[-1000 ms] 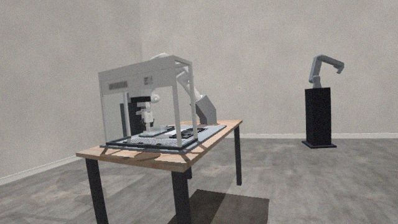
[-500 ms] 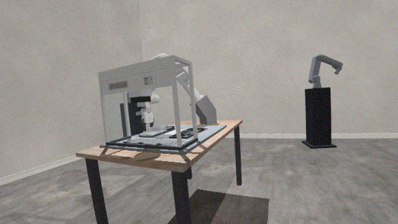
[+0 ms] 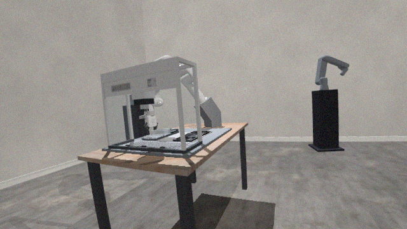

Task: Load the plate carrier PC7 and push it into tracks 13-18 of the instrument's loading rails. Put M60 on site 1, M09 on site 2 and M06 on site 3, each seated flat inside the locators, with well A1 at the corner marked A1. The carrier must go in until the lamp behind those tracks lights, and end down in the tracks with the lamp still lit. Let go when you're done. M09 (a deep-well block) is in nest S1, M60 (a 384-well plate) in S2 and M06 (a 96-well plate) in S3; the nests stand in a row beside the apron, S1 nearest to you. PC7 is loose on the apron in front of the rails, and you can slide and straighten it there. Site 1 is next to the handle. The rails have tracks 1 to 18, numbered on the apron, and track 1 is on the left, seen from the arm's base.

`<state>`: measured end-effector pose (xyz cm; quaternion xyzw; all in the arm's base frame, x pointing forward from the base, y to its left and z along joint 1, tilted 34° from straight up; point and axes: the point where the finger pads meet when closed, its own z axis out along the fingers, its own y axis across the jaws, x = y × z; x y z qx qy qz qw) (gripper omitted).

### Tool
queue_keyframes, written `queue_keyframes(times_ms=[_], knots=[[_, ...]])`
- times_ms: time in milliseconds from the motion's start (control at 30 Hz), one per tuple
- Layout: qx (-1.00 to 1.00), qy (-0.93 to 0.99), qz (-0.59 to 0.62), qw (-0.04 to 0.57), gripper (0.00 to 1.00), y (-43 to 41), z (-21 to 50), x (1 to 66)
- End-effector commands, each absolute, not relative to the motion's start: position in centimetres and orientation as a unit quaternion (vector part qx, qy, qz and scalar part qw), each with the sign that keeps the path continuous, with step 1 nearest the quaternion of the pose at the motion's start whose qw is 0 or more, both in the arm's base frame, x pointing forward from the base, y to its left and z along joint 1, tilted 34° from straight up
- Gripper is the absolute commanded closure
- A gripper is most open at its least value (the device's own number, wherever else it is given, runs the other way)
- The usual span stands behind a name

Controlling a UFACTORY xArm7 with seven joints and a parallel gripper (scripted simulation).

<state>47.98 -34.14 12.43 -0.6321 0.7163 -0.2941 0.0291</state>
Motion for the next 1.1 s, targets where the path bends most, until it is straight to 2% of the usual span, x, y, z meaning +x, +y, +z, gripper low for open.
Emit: queue_keyframes(times_ms=[0, 1067], knots=[[-0.632, 0.716, -0.295, 0.030, 0.00, -34.30, 12.29, 48.20], [-0.632, 0.716, -0.295, 0.030, 0.00, -34.20, 11.60, 48.56]])
